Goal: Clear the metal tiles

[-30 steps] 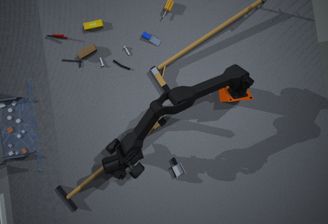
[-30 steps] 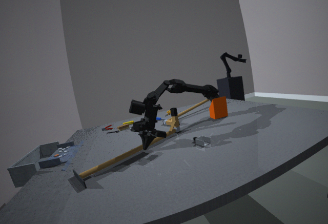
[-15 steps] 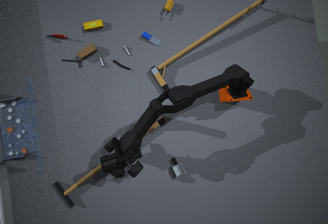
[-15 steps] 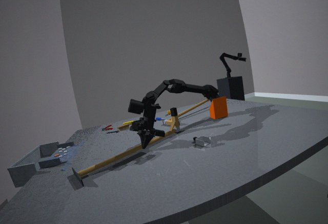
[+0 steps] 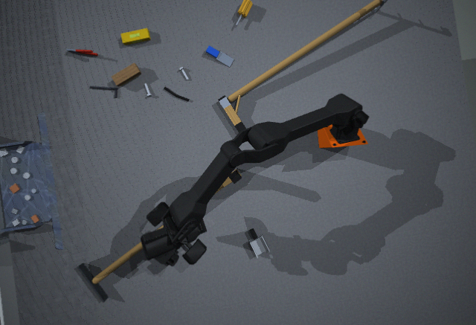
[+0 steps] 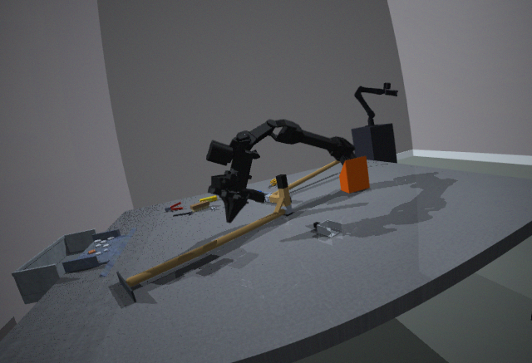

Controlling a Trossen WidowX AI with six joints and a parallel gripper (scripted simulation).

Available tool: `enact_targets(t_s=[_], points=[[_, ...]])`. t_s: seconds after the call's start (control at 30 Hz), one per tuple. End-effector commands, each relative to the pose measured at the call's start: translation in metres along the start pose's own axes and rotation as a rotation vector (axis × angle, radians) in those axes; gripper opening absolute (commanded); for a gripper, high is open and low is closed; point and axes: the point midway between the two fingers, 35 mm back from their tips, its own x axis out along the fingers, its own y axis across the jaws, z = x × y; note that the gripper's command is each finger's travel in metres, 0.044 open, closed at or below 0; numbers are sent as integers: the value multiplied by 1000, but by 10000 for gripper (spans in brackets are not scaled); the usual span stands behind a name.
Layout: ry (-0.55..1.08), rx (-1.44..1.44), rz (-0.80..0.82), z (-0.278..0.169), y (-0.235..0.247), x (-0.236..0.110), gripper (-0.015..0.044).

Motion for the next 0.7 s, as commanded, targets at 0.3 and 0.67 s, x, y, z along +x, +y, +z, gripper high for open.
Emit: enact_targets(t_s=[0.3, 0.67], points=[[56, 115, 2, -5, 26, -51, 0], [83, 168, -5, -10, 37, -72, 0]])
